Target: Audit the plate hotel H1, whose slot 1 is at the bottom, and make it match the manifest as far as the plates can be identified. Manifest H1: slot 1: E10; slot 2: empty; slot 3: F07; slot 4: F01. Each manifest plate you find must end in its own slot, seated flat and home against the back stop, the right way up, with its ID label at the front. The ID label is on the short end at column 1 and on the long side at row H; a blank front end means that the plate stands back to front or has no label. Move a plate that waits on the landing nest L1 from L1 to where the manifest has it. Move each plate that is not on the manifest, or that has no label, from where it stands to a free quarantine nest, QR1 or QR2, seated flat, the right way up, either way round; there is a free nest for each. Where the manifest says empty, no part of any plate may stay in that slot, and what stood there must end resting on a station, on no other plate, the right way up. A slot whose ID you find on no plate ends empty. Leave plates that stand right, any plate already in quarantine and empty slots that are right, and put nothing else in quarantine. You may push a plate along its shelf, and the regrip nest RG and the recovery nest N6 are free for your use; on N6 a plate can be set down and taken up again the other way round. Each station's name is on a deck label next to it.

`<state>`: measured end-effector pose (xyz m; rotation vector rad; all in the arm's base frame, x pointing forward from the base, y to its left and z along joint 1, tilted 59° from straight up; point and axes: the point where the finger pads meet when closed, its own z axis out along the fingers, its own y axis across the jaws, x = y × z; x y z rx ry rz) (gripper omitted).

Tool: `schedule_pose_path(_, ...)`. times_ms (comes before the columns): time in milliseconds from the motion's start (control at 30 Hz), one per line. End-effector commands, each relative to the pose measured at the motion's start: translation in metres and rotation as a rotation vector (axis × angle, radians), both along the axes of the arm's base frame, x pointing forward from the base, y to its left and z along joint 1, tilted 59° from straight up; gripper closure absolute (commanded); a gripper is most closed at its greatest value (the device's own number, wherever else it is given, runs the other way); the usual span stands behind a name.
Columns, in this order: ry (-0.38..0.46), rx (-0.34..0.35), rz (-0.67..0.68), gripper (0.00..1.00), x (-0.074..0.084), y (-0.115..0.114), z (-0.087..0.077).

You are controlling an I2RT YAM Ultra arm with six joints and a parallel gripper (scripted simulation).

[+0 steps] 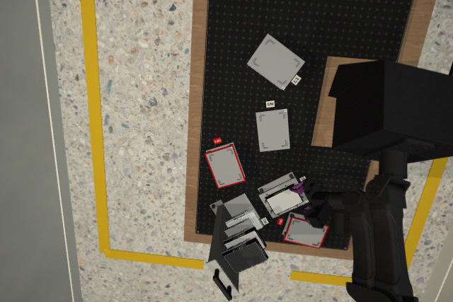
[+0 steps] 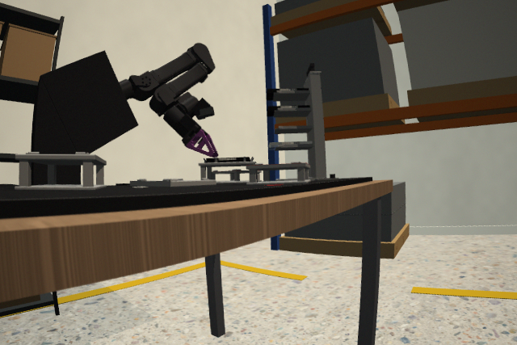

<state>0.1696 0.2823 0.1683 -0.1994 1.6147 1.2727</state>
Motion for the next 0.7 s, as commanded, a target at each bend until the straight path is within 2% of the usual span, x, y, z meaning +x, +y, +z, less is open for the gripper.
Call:
schedule_pose_path(0, 0.011, -0.024, -0.01, 0.0, 0.001, -0.006, -0.005)
schedule_pose_path(667, -0.005, 0.006, -0.009, 0.0, -0.002, -0.028, 0.024)
